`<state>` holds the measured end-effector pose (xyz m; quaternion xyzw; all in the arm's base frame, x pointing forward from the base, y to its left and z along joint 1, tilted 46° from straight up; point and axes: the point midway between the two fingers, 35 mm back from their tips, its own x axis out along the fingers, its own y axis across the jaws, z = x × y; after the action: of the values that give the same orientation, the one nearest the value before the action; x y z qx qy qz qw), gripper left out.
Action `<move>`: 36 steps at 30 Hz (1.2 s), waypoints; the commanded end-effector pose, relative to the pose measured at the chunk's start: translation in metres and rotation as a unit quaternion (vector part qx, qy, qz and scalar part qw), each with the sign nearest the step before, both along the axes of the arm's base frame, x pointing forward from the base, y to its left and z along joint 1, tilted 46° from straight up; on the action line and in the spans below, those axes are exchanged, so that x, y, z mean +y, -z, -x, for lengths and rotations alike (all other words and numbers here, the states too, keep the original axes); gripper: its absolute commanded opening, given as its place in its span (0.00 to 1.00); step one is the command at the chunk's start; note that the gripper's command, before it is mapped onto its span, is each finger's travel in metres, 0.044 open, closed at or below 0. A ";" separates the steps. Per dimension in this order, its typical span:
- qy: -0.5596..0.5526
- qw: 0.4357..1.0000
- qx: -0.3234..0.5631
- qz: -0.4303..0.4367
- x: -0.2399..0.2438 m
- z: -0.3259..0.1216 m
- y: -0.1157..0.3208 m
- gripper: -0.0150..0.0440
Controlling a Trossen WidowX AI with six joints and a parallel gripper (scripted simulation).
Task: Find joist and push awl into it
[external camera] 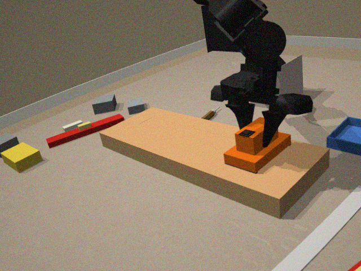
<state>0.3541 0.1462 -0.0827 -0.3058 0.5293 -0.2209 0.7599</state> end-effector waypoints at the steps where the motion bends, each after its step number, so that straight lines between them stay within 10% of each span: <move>1: -0.001 1.000 0.000 0.004 -0.010 0.000 -0.008 0.25; 36: -0.001 1.000 0.001 0.007 -0.076 0.000 -0.074 0.25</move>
<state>0.3541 0.0774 -0.0156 -0.3082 0.5293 -0.2217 0.7588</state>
